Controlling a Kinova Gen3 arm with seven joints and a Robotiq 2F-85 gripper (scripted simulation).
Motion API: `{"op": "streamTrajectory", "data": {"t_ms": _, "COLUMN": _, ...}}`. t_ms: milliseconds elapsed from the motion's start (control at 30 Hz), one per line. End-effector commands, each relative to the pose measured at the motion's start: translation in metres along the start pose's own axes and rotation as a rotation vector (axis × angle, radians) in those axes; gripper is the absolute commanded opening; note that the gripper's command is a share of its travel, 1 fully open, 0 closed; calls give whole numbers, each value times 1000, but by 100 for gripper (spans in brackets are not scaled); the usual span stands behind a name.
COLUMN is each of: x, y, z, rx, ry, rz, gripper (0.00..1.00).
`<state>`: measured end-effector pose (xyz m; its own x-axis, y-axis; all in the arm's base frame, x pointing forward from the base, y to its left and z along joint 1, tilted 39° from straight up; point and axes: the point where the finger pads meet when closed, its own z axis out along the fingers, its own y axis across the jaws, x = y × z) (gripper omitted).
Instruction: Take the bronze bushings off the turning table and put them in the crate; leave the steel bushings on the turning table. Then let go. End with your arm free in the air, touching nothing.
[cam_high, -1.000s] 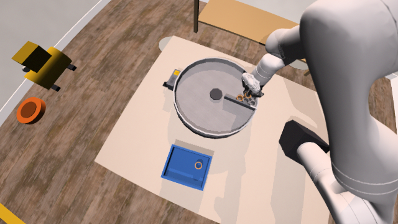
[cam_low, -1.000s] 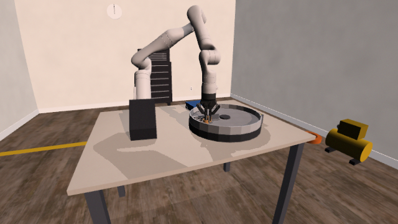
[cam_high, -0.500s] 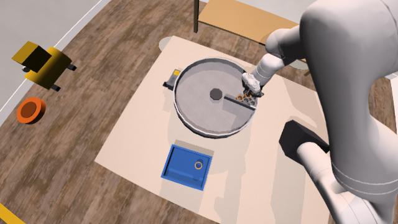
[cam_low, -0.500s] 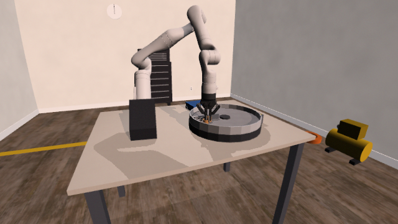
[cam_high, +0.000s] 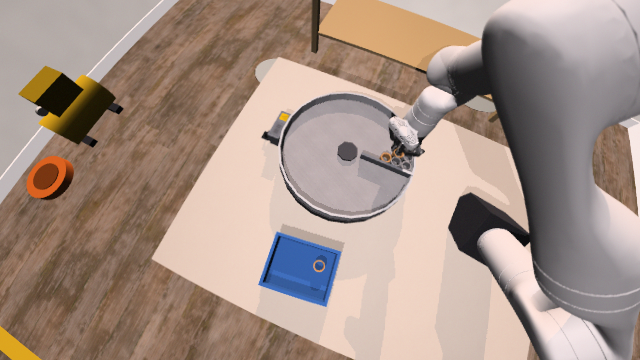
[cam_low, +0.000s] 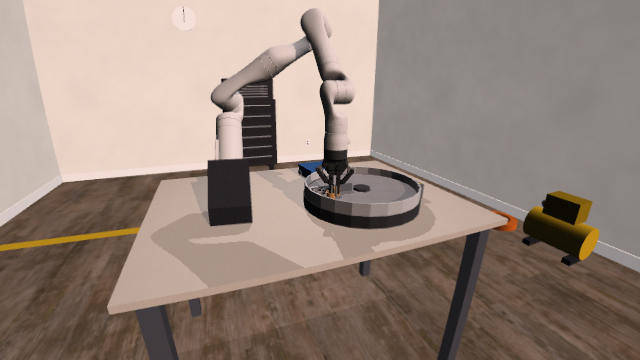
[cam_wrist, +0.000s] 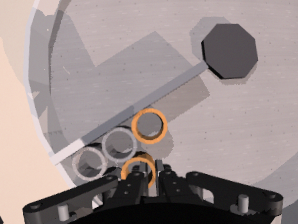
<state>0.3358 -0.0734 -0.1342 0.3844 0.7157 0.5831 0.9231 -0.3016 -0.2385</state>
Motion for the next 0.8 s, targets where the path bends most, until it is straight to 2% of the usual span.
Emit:
{"op": "streamTrajectory", "data": {"t_ms": 0, "x": 0, "y": 1, "z": -1, "rx": -2, "ry": 0, "rz": 0, "gripper": 0}}
{"op": "streamTrajectory", "data": {"t_ms": 767, "x": 0, "y": 3, "z": -1, "rx": 0, "ry": 0, "rz": 0, "gripper": 0}}
